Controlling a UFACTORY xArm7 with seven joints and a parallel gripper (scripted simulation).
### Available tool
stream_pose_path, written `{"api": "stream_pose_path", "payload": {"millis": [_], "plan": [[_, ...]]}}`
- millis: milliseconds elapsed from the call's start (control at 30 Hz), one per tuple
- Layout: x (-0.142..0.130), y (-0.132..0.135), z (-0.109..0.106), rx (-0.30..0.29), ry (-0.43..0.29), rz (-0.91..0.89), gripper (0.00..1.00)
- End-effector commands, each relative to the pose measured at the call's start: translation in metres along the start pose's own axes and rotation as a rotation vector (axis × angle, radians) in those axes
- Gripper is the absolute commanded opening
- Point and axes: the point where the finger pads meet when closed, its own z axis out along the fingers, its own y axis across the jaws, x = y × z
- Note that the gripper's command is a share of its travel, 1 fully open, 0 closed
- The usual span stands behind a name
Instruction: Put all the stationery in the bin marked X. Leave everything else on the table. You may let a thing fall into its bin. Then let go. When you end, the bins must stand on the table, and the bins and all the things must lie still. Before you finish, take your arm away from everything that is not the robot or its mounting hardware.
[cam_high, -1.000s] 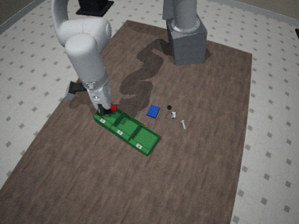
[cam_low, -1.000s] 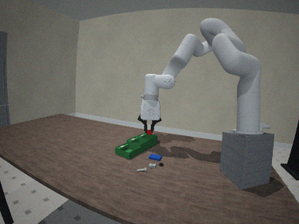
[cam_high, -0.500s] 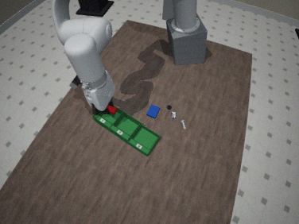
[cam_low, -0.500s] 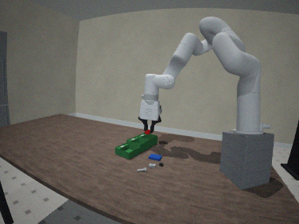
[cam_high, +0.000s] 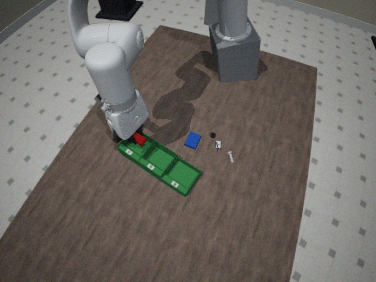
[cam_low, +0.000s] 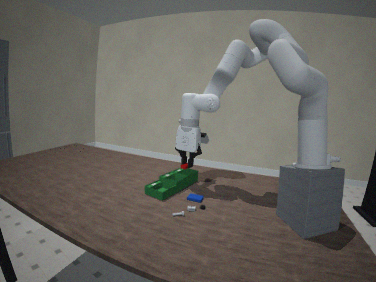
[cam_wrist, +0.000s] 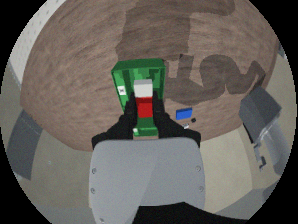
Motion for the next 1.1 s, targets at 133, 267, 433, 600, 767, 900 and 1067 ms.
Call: {"api": "stream_pose_path", "payload": {"millis": [133, 267, 433, 600, 767, 900, 1067], "plan": [[0.0, -0.002, -0.001, 0.005, 0.002, 0.002, 0.0], [0.0, -0.002, 0.005, 0.005, 0.002, 0.002, 0.0], [0.0, -0.002, 0.011, 0.005, 0.002, 0.002, 0.0], [0.0, -0.002, 0.021, 0.005, 0.002, 0.002, 0.0], [0.0, -0.002, 0.031, 0.005, 0.002, 0.002, 0.0], [0.0, -0.002, 0.039, 0.005, 0.002, 0.002, 0.0], [0.0, -0.002, 0.045, 0.005, 0.002, 0.002, 0.0]]}}
